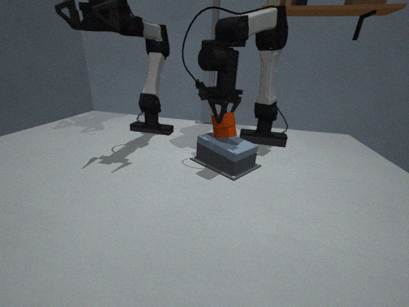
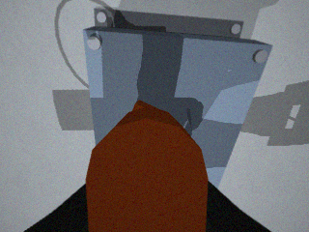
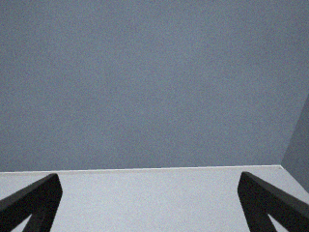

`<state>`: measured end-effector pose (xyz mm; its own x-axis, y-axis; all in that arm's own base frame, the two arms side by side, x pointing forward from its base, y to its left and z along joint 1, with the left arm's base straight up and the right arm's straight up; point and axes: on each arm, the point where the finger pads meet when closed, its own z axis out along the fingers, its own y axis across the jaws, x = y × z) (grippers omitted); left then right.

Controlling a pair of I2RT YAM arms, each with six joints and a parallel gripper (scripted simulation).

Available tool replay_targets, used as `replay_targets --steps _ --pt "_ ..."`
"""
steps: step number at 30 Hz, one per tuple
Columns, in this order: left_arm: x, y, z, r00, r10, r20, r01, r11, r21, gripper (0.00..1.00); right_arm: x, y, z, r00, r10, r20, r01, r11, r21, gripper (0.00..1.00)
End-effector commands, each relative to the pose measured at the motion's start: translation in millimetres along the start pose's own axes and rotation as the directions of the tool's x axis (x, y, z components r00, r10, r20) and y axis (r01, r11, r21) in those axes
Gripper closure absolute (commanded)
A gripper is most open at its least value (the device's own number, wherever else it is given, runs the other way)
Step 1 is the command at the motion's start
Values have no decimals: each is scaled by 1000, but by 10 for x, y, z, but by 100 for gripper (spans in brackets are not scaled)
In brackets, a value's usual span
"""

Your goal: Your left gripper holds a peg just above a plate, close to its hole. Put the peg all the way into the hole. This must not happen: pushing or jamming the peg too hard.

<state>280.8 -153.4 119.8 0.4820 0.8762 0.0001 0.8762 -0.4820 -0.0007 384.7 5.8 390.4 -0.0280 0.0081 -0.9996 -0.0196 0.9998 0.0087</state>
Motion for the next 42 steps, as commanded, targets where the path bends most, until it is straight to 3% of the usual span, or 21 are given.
replay_targets --steps 1,17,18,19,22,25,26,32,38,42 --pt "-10 42 -65 1000 -3 6 3 1000 -30 100 -119 0 -36 999 -6 33 6 1000 1 0" --pt "-10 42 -65 1000 -3 6 3 1000 -30 100 -119 0 -36 999 -6 33 6 1000 1 0" --pt "-10 53 -96 1000 -3 6 3 999 -40 89 -119 0 -36 999 -6 33 6 1000 1 0" --pt "-10 54 -98 1000 -3 6 3 999 -41 100 -121 0 -36 999 -6 33 6 1000 1 0" --pt "-10 84 -196 1000 -3 6 3 997 -75 100 -128 0 -38 999 -6 35 6 1000 1 0" --pt "-10 52 -230 1000 -3 6 3 998 -63 66 -108 15 -39 1000 -14 25 14 1000 -8 0" --pt "-10 51 -267 1000 -3 6 3 998 -64 60 -72 37 -39 1000 -26 11 27 999 -21 0" --pt "-10 32 -432 1000 -3 6 3 999 -41 60 123 192 -59 992 -110 -59 103 988 -118 0" --pt "-10 -8 -466 1000 -3 6 3 1000 -14 60 112 234 -85 992 -101 -79 91 988 -123 0" --pt "-49 50 -552 999 25 46 -24 999 -35 60 181 456 -174 985 -102 -141 76 981 -181 0"
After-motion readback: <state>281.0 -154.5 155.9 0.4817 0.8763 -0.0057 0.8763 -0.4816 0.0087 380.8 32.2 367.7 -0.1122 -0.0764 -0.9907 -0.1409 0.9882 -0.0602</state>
